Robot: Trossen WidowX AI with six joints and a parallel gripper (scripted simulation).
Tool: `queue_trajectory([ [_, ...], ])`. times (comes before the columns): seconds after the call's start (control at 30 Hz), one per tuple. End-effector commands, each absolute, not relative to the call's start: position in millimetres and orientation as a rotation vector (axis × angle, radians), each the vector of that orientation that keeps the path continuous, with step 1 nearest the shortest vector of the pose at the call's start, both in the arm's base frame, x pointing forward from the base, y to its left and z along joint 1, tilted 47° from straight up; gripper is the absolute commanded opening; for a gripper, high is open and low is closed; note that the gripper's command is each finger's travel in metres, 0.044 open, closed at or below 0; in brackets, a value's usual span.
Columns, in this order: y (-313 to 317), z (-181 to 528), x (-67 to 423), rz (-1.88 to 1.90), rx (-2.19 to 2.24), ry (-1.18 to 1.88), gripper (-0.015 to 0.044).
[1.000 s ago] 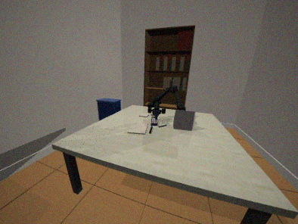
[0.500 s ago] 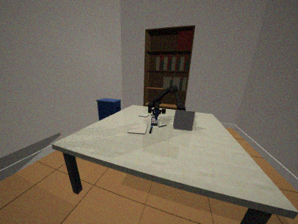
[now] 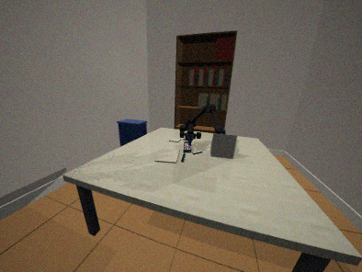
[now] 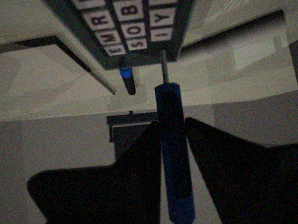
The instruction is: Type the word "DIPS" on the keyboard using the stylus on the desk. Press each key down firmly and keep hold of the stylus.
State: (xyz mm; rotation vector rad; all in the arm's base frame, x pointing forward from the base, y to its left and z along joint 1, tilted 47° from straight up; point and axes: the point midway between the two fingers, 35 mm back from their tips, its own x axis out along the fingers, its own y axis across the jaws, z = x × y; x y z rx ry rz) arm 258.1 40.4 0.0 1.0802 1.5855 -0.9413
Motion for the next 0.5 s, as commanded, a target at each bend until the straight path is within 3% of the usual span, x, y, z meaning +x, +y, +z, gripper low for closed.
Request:
queue_trajectory([
  [0.0,38.7,-3.5,256.8,-0.947,1.072,1.591,0.0081],
  [0.47,35.5,-6.6,257.6,-0.947,1.072,1.591,0.0081],
])
